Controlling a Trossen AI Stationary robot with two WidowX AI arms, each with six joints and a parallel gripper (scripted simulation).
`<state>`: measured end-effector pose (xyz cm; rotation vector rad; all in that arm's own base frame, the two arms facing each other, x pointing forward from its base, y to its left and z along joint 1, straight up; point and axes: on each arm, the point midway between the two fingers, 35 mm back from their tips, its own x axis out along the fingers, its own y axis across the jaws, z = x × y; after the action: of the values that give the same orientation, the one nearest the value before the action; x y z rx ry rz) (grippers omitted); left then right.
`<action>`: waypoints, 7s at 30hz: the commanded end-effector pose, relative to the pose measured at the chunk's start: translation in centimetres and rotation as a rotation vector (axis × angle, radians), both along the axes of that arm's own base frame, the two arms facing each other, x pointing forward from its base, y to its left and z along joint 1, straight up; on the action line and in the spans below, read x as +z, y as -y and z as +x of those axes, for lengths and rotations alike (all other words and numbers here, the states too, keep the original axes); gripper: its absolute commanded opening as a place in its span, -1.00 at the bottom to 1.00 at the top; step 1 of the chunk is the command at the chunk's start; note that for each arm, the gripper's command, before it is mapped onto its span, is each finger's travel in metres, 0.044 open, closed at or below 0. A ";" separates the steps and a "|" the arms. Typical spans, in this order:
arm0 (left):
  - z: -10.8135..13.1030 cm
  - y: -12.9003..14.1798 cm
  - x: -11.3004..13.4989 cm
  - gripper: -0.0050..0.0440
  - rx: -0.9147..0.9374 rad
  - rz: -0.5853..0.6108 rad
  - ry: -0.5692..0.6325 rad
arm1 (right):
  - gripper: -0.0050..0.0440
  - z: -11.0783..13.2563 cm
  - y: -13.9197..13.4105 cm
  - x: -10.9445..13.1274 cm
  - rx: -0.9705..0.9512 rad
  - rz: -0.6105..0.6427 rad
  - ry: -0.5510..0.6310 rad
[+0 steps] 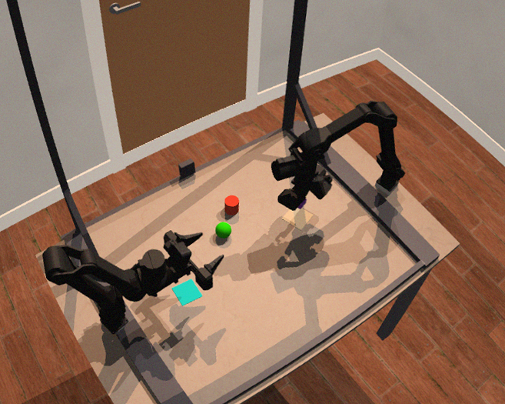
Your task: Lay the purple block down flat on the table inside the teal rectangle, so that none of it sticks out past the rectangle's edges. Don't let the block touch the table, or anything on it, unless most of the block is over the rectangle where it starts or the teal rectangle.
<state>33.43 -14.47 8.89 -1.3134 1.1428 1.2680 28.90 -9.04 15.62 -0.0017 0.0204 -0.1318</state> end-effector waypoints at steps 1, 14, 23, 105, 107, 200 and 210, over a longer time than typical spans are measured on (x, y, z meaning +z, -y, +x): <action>0.3 0.0 1.2 -0.81 0.009 -0.006 0.011 | 1.00 0.1 0.1 0.3 0.000 -0.003 0.010; 0.1 0.0 1.1 -1.00 0.009 -0.004 0.007 | 1.00 3.8 -4.6 11.3 0.074 -0.028 0.125; 0.0 0.0 1.0 -1.00 0.004 -0.002 0.003 | 1.00 3.1 -8.1 16.6 0.117 -0.009 0.118; 22.5 1.9 4.6 -1.00 -2.310 1.696 0.724 | 1.00 2.6 -9.0 17.3 0.132 -0.003 0.085; 22.8 1.7 5.2 -1.00 -2.339 1.845 0.658 | 1.00 2.6 -9.0 17.3 0.132 -0.003 0.085; 23.4 0.7 9.2 -1.00 -2.308 2.501 0.200 | 0.33 9.3 1.6 2.3 -0.140 0.055 -0.205; 23.4 0.7 9.2 -1.00 -2.308 2.501 0.200 | -0.05 9.0 1.5 2.0 -0.139 0.060 -0.211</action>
<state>56.83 -15.26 16.26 -4.6163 0.6185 0.6049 37.80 -10.53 16.84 0.0499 0.2554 -0.2709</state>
